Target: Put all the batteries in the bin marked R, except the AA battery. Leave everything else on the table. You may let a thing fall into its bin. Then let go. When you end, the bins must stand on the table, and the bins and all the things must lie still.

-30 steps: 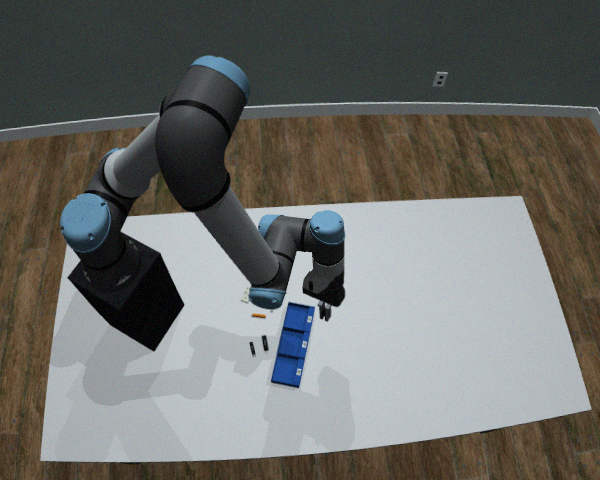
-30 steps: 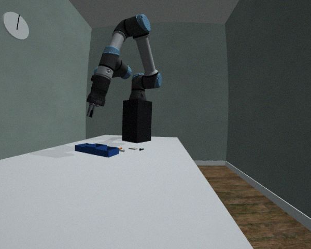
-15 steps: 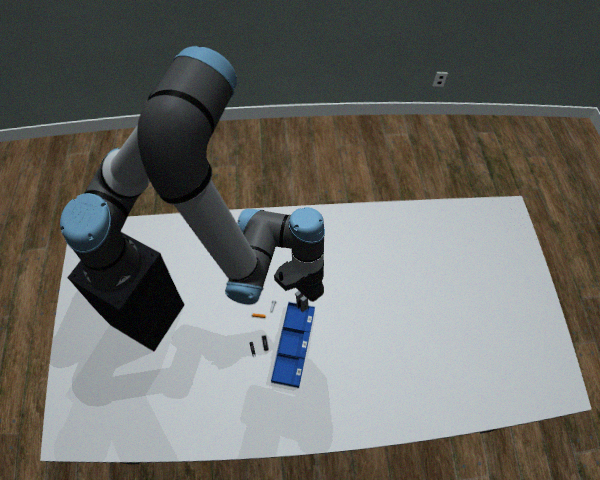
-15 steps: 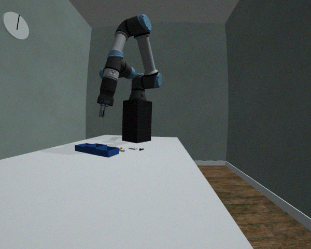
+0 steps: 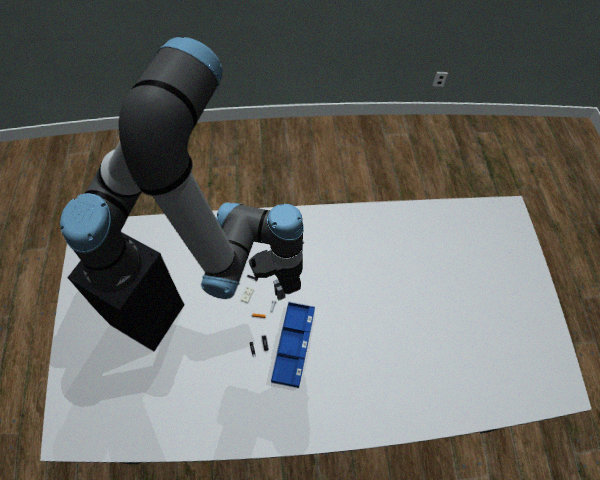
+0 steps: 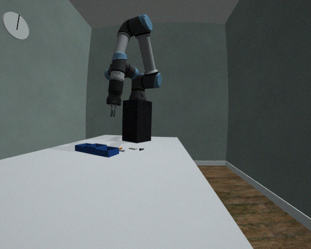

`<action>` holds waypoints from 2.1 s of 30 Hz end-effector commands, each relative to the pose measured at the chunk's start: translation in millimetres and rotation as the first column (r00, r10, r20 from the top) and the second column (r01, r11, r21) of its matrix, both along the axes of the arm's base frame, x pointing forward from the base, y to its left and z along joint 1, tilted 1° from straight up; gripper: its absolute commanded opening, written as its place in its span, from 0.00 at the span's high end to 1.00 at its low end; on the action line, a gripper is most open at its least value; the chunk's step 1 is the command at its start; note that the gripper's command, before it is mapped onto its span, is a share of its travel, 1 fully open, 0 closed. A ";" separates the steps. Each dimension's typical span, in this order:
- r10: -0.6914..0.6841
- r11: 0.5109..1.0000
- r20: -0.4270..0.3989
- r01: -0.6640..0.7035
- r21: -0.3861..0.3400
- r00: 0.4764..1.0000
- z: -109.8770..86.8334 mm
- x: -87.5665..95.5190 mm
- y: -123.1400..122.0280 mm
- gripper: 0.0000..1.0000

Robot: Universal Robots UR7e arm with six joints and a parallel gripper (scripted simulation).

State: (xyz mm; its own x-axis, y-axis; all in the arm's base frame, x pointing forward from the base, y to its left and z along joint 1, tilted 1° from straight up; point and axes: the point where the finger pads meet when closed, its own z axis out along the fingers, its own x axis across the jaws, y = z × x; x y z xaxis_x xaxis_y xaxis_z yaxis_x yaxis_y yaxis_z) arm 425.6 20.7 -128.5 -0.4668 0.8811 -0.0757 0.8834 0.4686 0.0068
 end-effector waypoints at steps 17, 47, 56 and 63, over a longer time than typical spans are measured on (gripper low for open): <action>-0.331 0.940 -0.039 0.333 0.079 0.943 7.4 -68.4 33.9 0.69; 0.395 0.918 -0.038 -0.392 0.064 0.918 -70.4 -4.9 -88.5 0.69; 0.654 0.756 -0.041 -0.652 0.060 0.755 -107.3 25.2 -146.6 0.69; 0.801 0.599 -0.043 -0.799 0.056 0.597 -127.7 41.9 -178.8 0.69</action>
State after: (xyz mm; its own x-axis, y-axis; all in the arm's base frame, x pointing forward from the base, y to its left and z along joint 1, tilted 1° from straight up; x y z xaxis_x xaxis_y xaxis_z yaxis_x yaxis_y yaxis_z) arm 457.4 -142.1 -244.8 -0.9600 0.2798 -0.0041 0.2798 0.9600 -0.0116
